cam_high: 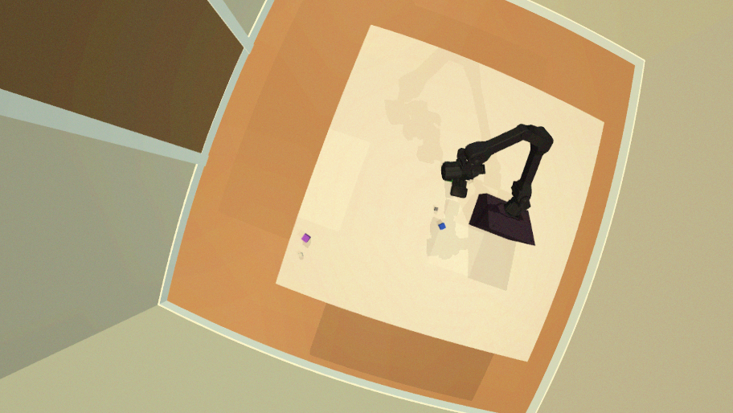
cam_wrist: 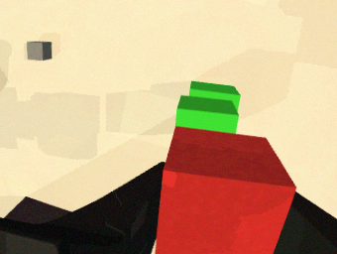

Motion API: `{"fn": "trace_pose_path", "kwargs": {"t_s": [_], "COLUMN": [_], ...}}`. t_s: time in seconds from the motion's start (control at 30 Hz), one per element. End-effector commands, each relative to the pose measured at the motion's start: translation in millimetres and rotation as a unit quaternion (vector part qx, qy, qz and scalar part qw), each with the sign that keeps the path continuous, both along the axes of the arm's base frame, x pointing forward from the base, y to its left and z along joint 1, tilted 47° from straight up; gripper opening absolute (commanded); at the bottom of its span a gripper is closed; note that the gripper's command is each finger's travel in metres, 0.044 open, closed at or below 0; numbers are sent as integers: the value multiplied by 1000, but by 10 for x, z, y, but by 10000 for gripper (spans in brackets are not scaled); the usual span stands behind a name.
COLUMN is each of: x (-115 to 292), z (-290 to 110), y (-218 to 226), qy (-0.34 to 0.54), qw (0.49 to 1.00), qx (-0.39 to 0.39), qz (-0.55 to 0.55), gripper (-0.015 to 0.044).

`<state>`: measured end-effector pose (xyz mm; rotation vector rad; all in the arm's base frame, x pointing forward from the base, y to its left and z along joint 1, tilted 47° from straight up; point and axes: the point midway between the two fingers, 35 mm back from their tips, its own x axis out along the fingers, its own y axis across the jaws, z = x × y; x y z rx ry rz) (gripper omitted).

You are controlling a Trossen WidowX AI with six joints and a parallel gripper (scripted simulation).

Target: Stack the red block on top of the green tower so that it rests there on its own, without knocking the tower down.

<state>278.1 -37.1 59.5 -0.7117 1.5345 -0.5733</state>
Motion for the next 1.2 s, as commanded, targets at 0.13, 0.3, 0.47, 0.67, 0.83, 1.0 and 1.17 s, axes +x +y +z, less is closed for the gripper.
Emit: {"fn": "trace_pose_path", "kwargs": {"t_s": [0.13, 0.3, 0.47, 0.67, 0.83, 1.0, 1.17], "x": [-74, -73, -75, -81, -81, -81, -82], "z": [-96, -137, -254, -323, -324, -324, -325], "y": [-98, -141, -264, -340, -342, -342, -343], "qy": [1, 1, 1, 1, 1, 1, 1], "qw": [1000, 1000, 1000, 1000, 1000, 1000, 1000], "qx": [2, 2, 2, 1, 1, 1, 1], "qz": [-2, -2, -2, -2, -2, -2, -2], "gripper": [0, 0, 0, 0, 0, 0, 0]}}
